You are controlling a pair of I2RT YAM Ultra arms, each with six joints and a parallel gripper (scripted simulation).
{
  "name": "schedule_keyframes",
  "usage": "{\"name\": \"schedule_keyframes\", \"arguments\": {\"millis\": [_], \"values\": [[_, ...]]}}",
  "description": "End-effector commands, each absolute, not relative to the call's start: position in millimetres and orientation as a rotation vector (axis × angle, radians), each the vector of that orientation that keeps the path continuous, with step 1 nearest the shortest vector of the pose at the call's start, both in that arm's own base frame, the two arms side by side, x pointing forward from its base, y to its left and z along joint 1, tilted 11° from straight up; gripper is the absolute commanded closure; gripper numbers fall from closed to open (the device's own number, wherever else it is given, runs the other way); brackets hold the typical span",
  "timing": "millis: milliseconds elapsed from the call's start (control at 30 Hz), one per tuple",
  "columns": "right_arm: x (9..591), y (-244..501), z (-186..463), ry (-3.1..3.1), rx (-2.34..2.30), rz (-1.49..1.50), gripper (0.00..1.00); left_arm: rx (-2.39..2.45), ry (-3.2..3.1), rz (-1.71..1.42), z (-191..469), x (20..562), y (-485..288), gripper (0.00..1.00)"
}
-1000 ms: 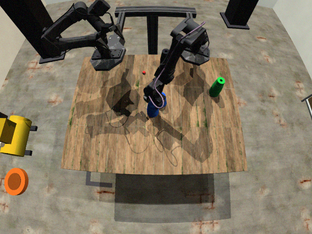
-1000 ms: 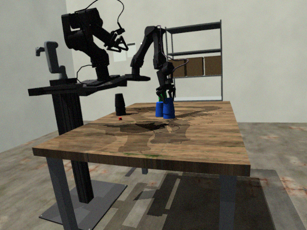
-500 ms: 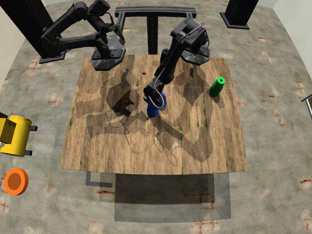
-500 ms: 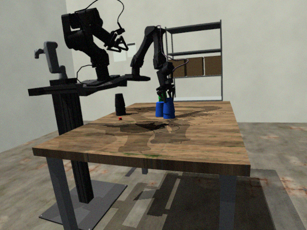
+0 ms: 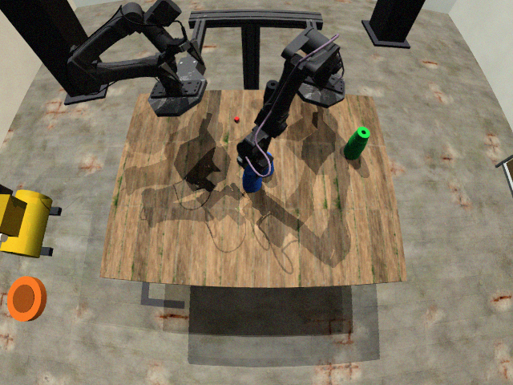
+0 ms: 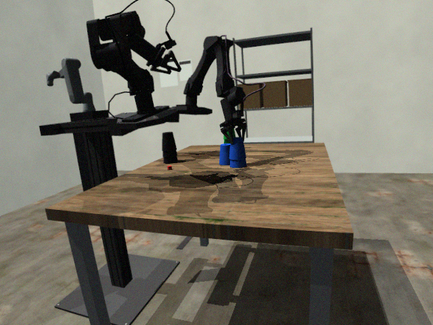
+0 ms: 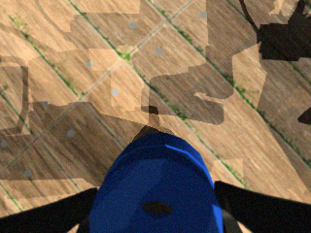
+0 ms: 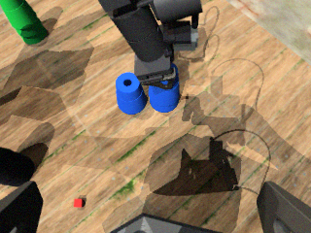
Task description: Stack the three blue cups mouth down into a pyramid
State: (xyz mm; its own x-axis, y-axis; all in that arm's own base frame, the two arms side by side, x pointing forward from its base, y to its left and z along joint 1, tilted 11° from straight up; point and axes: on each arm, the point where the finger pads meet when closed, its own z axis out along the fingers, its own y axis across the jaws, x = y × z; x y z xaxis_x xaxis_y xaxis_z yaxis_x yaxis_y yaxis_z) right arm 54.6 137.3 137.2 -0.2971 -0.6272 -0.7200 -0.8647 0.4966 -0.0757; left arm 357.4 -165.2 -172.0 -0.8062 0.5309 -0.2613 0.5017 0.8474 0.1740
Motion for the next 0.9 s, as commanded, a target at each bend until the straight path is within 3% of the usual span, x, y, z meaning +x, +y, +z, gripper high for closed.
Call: {"name": "schedule_keyframes", "arguments": {"millis": [0,867], "values": [[57,137,140,2.018,-1.206,0.435,0.0,0.783,2.709,0.134,-154,358,-172,1.0],[57,137,140,2.018,-1.206,0.435,0.0,0.773,2.688,0.129,-78,364,-190,1.0]]}}
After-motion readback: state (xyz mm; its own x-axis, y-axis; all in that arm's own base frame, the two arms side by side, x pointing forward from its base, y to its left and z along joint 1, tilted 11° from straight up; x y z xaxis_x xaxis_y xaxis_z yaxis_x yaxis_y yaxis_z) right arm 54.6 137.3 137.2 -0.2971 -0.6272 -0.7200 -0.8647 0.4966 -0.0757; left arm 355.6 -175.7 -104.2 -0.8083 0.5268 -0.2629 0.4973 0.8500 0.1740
